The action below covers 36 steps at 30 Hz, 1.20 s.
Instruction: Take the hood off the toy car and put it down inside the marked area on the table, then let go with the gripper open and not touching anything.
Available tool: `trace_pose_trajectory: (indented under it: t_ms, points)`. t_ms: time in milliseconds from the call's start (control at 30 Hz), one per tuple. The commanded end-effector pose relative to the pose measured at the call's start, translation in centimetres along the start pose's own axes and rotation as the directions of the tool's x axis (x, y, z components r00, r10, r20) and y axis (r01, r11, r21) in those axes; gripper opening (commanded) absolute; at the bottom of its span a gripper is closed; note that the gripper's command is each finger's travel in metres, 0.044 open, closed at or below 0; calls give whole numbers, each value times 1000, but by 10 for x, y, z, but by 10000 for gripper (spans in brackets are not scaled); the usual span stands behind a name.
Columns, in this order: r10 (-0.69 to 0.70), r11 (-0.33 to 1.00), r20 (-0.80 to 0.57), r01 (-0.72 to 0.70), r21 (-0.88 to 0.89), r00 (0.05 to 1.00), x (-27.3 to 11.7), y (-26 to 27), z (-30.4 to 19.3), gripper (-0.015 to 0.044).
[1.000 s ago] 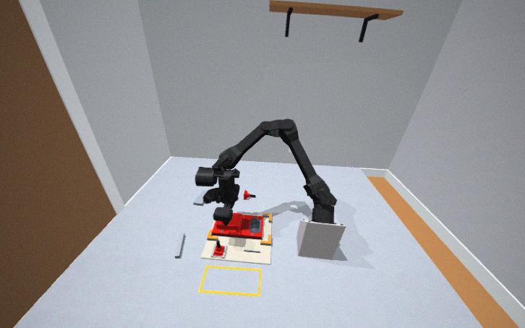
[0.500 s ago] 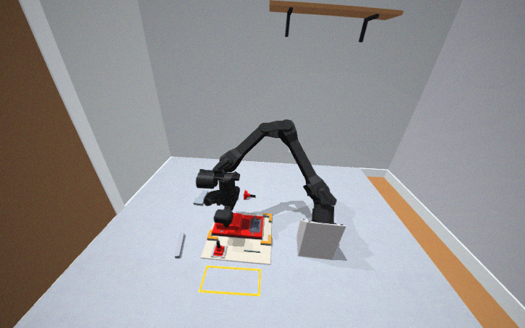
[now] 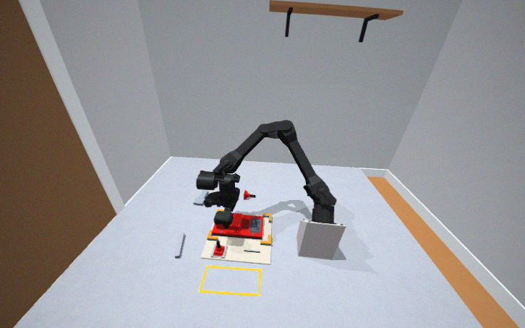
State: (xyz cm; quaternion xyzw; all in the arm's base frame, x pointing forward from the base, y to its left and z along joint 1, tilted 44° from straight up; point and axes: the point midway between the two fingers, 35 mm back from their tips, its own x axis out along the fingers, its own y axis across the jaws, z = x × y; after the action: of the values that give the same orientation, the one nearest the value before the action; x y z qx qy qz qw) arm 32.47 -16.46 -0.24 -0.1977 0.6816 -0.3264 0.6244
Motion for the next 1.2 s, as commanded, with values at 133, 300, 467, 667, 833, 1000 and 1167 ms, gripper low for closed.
trace_pose_trajectory:
  t_ms: [133,300,467,667,833,1000,1167]
  points:
    - [-6,1000,1,6,-5,1000,4,-1,0,440]
    - [-6,1000,1,6,-5,1000,6,-1,0,440]
    - [-6,1000,1,6,-5,1000,9,-1,0,440]
    - [-1,1000,0,1,0,1000,10,0,0,414]
    - [-1,1000,0,1,0,1000,10,0,0,341]
    - [-1,1000,0,1,0,1000,10,0,0,308]
    - [0,1000,0,0,0,1000,9,0,0,216]
